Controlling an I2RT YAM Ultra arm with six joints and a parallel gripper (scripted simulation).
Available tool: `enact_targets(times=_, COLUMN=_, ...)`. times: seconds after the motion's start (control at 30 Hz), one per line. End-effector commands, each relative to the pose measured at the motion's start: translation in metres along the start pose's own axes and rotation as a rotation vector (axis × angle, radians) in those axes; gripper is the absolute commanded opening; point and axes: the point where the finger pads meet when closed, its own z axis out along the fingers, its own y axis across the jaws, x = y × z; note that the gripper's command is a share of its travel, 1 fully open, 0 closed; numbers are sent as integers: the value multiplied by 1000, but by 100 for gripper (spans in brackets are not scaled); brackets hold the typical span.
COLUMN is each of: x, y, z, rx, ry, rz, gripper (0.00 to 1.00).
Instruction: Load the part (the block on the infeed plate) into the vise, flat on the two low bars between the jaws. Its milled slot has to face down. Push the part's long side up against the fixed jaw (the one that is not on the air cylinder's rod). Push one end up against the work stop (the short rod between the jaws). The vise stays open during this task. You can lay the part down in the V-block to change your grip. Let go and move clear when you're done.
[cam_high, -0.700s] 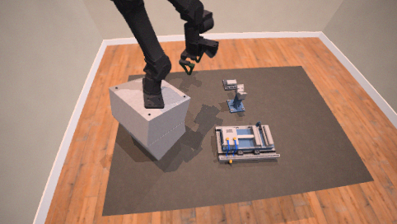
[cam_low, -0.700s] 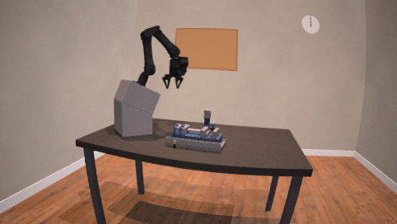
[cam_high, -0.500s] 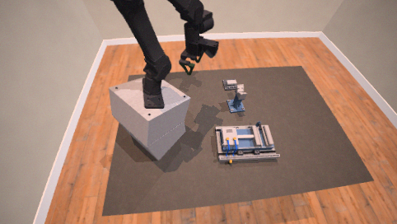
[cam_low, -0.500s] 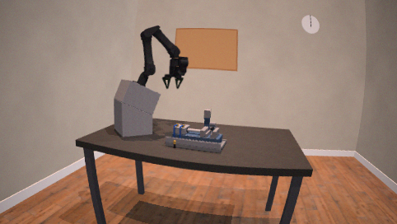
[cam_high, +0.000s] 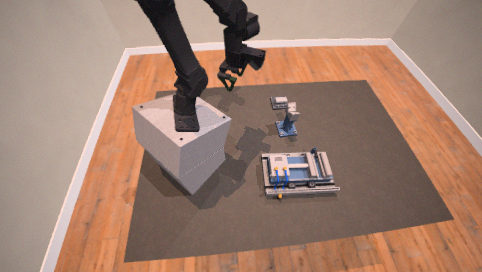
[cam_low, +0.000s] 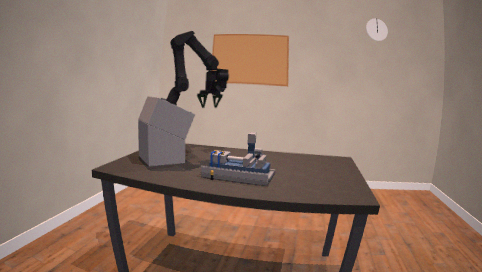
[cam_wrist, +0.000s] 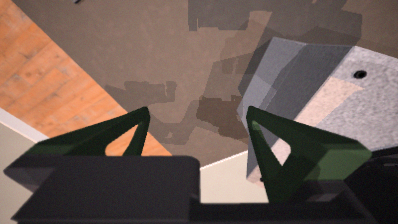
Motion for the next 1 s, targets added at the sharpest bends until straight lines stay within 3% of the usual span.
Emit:
enact_targets(times=0.0, x=-4, y=8, z=-4, rx=-3, ry=-1, rz=-16, gripper=100)
enact_targets(times=0.13, x=-9, y=17, z=-7, rx=-1, ry=5, rz=-94, gripper=100)
enact_targets(times=0.3, x=-25, y=46, z=-14, rx=-6, ry=8, rz=-309, gripper=100)
enact_targets(times=0.4, x=-25, y=46, z=-14, rx=-6, ry=8, rz=-309, gripper=100)
enact_targets(times=0.47, x=-33, y=61, z=-16, rx=-9, ry=10, rz=-428, gripper=100)
enact_targets(times=0.67, x=-50, y=88, z=-18, rx=-15, ry=11, rz=-636, gripper=100)
enact_targets(times=0.73, x=-50, y=88, z=-18, rx=-15, ry=11, rz=-636, gripper=100)
enact_targets(times=0.83, x=-62, y=107, z=-17, rx=-20, ry=12, rz=-789, gripper=100)
enact_targets(times=0.97, x=-62, y=107, z=-17, rx=-20, ry=12, rz=-789, gripper=100)
